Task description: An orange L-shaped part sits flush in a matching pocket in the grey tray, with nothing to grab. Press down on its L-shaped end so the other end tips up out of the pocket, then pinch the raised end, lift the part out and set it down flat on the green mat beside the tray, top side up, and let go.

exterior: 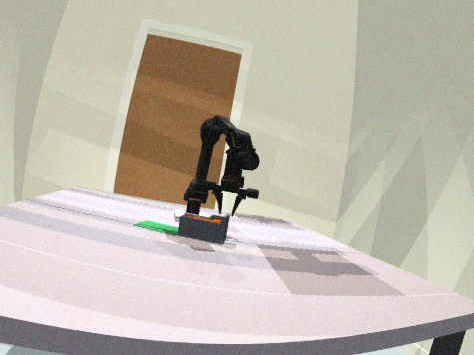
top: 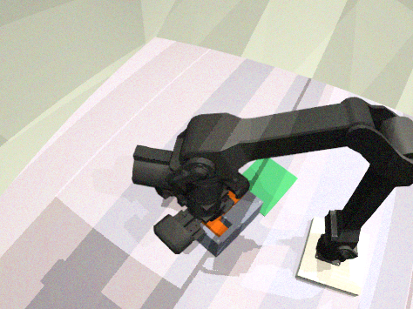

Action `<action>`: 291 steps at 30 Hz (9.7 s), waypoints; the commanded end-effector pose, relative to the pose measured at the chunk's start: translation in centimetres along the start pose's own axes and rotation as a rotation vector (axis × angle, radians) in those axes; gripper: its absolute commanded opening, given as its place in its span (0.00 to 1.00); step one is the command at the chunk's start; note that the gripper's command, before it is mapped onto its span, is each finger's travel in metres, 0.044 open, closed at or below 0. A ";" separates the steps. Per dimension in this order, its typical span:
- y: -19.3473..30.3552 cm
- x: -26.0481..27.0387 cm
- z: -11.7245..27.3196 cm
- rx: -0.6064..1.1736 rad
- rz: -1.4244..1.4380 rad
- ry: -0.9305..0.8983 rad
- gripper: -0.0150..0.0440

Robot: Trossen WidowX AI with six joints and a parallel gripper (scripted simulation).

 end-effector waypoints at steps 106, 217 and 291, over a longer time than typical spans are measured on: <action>0.0 0.0 5.2 0.009 0.000 0.004 0.56; 0.1 -0.1 -5.4 0.003 0.005 0.005 0.56; 0.0 0.0 5.2 0.008 0.000 0.004 0.56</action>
Point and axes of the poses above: the point midway between the two fingers, 35 mm back from their tips, its own z axis back along the fingers, its own x axis across the jaws, y = z × x, the point moved 10 cm from there along z, back along the fingers, and after that the axes turned 13 degrees about z, right-handed, at the moved point
